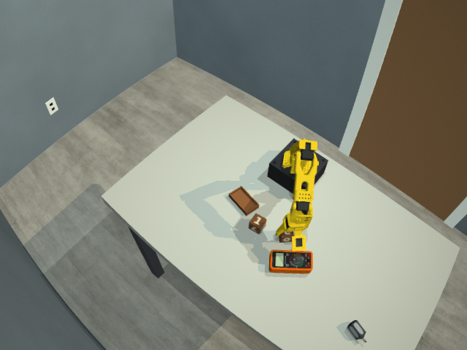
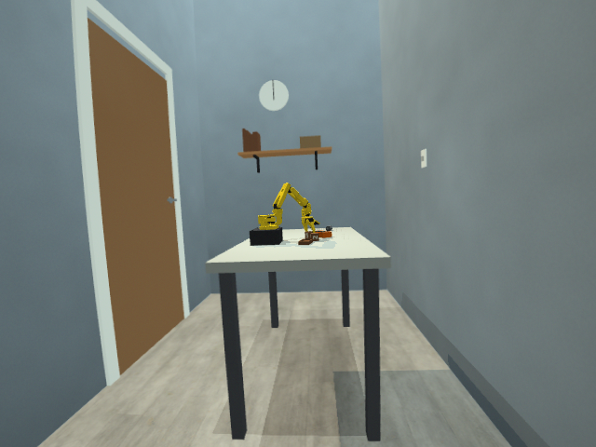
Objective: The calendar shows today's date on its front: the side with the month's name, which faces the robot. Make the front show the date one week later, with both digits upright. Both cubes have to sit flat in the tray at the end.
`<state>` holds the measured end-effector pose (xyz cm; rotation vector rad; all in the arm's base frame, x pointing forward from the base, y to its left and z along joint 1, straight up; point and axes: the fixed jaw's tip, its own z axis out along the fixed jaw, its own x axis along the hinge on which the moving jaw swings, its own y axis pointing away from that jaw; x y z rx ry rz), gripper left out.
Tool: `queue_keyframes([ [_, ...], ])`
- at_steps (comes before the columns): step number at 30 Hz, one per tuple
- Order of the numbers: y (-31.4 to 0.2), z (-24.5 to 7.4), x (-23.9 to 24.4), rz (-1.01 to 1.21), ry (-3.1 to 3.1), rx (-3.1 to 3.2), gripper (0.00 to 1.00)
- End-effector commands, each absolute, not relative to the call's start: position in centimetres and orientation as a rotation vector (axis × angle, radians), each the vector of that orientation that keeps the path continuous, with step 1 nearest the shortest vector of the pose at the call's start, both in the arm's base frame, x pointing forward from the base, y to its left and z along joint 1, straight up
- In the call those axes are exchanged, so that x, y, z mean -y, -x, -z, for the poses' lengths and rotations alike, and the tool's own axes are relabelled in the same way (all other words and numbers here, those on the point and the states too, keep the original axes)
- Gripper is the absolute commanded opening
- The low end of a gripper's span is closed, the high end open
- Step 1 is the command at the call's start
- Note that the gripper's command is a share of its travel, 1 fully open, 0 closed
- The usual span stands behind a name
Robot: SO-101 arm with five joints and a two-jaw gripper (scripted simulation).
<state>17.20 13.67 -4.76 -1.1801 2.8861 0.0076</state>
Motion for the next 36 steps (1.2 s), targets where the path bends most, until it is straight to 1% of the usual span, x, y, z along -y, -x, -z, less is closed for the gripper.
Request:
queue_keyframes([
  [1,-16.69,5.38,-13.56,-0.001,1.189,-2.905,0.35],
  [17,-16.71,5.43,-13.53,-0.001,1.189,-2.905,0.34],
  [36,-16.96,5.43,-13.28,-0.001,1.189,-2.905,0.30],
])
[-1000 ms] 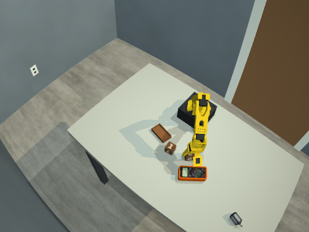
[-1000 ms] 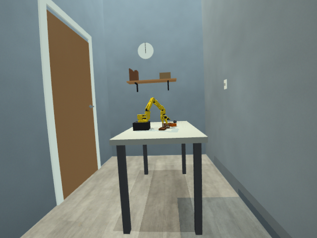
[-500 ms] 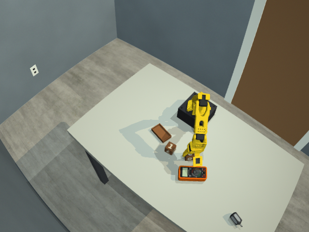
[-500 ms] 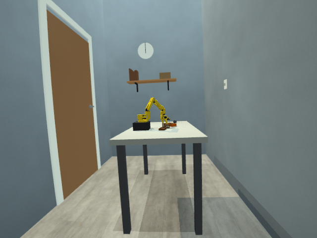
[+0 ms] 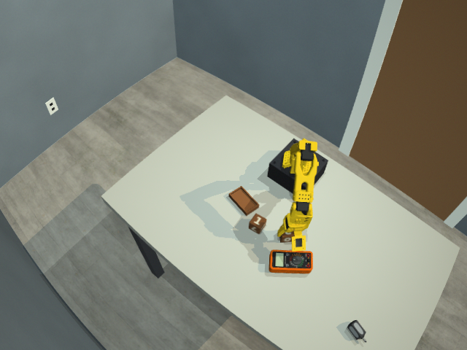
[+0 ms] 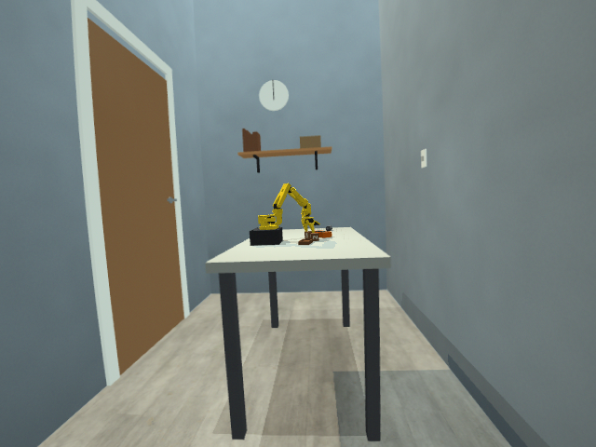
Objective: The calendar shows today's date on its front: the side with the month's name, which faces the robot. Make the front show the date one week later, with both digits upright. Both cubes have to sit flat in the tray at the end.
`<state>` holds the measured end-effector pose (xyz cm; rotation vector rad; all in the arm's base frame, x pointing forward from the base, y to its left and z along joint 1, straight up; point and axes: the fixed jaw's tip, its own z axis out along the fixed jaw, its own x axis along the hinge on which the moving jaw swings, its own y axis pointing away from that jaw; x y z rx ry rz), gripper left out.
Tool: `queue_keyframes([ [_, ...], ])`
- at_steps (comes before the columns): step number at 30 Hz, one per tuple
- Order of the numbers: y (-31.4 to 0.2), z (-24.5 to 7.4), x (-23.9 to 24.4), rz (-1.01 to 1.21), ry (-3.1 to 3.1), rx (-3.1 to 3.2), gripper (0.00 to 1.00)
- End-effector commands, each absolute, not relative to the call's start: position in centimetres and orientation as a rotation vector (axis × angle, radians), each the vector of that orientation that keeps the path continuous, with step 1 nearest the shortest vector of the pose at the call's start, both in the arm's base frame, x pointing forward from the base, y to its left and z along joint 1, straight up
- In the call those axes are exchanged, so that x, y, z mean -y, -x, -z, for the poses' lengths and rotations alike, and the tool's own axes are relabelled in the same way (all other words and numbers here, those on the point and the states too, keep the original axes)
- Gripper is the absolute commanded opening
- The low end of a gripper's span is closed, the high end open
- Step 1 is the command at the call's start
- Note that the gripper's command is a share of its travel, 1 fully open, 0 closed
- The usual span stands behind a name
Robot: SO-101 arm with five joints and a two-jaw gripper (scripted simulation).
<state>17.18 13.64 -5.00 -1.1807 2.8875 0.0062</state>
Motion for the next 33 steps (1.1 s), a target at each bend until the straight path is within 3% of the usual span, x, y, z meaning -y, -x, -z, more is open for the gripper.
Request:
queue_keyframes([
  [1,-16.98,5.43,-13.26,-0.001,1.189,-2.905,0.29],
  [26,-17.11,5.43,-13.13,-0.001,1.189,-2.905,0.26],
  [33,-17.11,5.43,-13.13,-0.001,1.189,-2.905,0.21],
])
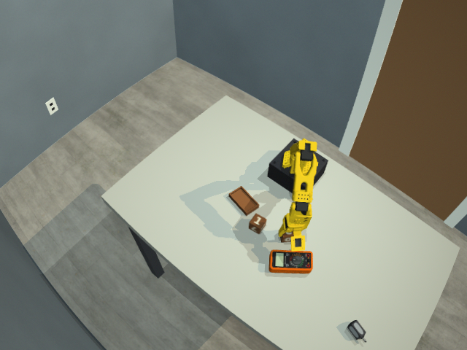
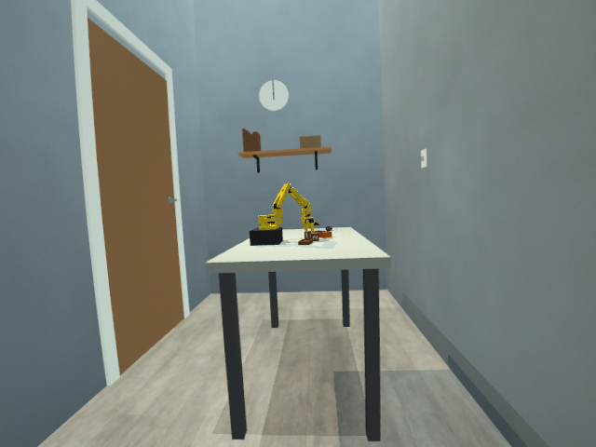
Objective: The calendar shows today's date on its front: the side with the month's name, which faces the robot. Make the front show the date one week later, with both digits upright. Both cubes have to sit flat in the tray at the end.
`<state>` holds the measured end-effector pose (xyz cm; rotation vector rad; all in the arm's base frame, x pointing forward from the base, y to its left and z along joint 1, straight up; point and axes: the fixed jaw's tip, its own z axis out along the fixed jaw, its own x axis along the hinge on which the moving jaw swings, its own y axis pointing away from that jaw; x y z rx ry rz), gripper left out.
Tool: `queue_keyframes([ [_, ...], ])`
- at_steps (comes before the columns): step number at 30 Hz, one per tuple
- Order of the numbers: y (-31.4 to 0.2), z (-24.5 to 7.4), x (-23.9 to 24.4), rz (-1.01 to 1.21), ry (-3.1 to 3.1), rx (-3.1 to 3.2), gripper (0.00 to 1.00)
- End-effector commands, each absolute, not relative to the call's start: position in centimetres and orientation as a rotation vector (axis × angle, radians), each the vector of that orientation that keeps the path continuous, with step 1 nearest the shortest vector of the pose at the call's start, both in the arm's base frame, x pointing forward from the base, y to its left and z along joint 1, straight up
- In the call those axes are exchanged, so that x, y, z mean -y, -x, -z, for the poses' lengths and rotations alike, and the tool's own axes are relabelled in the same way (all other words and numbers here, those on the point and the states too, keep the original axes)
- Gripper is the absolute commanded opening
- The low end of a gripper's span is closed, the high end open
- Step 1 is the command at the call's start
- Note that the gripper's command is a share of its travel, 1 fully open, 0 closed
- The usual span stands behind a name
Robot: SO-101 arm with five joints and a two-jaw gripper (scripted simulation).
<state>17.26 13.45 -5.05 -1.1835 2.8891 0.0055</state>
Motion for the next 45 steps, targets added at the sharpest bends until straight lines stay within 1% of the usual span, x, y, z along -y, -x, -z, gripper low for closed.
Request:
queue_keyframes([
  [1,-17.1,5.4,-13.1,-0.001,1.189,-2.905,0.20],
  [5,-17.1,5.4,-13.1,-0.001,1.189,-2.905,0.13],
  [7,-17.1,5.4,-13.1,-0.001,1.189,-2.905,0.13],
  [13,-17.1,5.4,-13.1,-0.001,1.189,-2.905,0.04],
  [17,-17.1,5.4,-13.1,-0.001,1.189,-2.905,0.01],
  [30,-17.1,5.1,-13.2,-0.001,1.189,-2.905,0.00],
  [45,-17.1,1.7,-13.4,-0.001,1.189,-2.905,0.00],
])
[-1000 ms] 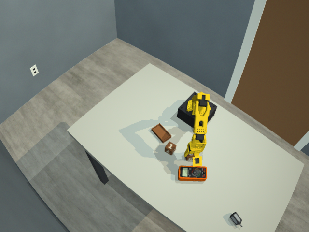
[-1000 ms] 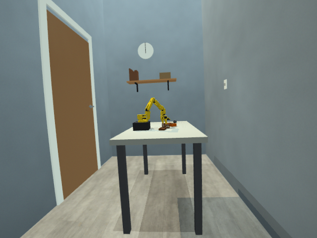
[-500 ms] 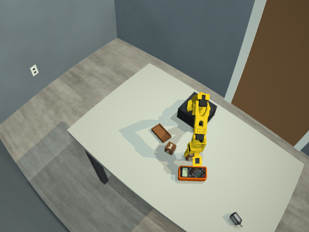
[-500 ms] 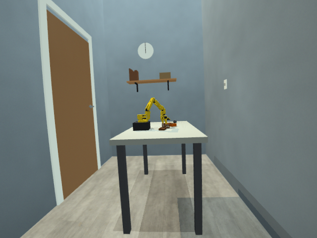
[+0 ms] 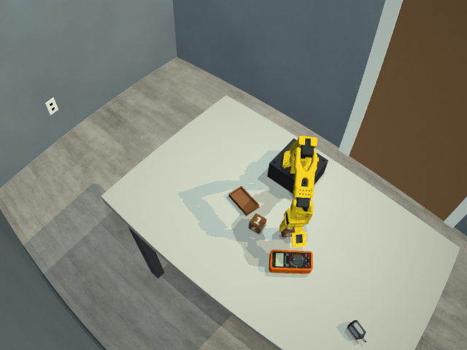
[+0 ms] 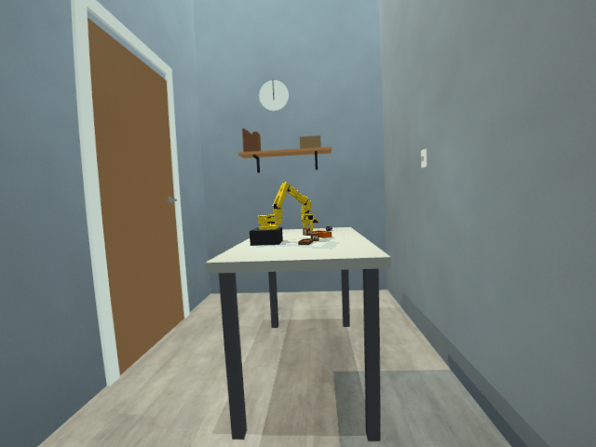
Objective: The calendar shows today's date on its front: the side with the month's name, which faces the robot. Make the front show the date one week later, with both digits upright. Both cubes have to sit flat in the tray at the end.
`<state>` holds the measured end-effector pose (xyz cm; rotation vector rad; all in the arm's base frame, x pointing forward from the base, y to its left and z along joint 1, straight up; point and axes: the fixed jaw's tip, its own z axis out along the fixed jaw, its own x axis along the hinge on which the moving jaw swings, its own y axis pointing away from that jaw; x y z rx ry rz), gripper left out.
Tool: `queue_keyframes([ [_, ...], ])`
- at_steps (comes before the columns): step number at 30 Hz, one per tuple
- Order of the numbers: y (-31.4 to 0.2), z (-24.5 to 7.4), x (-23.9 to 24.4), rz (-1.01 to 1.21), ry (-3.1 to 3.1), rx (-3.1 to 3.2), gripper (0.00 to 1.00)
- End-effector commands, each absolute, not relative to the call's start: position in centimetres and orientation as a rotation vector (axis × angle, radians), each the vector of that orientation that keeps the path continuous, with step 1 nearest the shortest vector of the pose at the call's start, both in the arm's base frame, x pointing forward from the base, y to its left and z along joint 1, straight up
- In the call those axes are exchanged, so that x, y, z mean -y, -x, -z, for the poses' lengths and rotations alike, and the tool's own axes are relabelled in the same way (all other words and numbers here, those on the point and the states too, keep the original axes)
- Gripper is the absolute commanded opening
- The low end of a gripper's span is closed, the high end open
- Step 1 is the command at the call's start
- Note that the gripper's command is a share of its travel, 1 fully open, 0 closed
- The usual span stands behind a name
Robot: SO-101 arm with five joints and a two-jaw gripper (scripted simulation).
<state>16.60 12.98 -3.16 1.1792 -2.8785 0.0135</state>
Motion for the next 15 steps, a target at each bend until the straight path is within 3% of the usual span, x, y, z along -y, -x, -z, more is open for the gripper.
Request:
queue_keyframes([
  [1,-17.0,1.4,-13.4,0.001,-1.191,2.910,0.00],
  [15,-16.9,0.4,-13.4,0.002,-1.191,2.911,0.00],
])
